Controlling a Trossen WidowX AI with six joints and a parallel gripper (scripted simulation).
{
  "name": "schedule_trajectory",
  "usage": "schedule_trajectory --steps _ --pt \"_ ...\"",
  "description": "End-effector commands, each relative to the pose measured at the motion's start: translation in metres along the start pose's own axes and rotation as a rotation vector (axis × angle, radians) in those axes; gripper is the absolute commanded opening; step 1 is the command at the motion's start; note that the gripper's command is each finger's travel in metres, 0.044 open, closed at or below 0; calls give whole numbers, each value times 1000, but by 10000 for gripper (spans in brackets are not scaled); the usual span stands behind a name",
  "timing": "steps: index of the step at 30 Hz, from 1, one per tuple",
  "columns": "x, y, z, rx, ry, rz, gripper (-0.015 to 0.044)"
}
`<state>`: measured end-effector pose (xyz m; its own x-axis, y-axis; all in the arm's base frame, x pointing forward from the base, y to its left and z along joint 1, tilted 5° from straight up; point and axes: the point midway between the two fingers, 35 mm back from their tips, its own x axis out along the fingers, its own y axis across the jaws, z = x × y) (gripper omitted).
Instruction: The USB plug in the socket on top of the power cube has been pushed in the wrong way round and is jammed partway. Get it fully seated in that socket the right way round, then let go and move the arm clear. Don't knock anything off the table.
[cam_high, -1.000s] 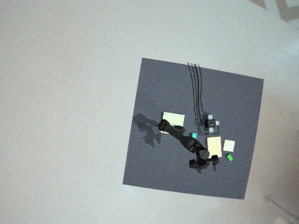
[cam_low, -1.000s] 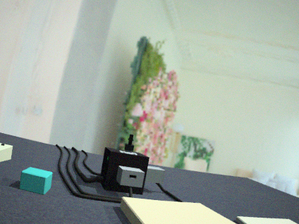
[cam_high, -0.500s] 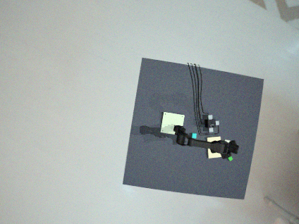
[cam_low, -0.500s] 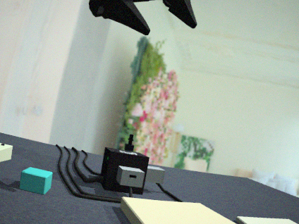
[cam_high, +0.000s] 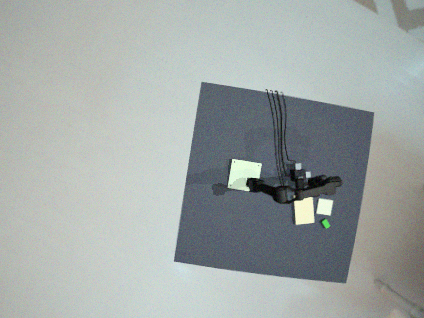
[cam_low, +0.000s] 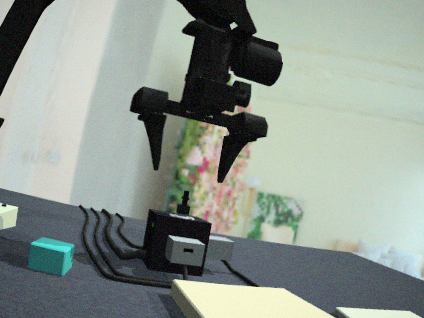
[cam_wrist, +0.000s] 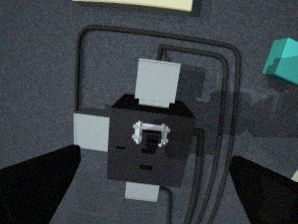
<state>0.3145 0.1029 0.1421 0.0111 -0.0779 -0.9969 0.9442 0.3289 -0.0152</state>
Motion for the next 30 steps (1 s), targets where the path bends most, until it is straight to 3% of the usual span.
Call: schedule_trajectory --steps 1,30 --pt "-2 2 -2 17 10 -3 440" --pt "25 2 -2 17 10 -3 440"
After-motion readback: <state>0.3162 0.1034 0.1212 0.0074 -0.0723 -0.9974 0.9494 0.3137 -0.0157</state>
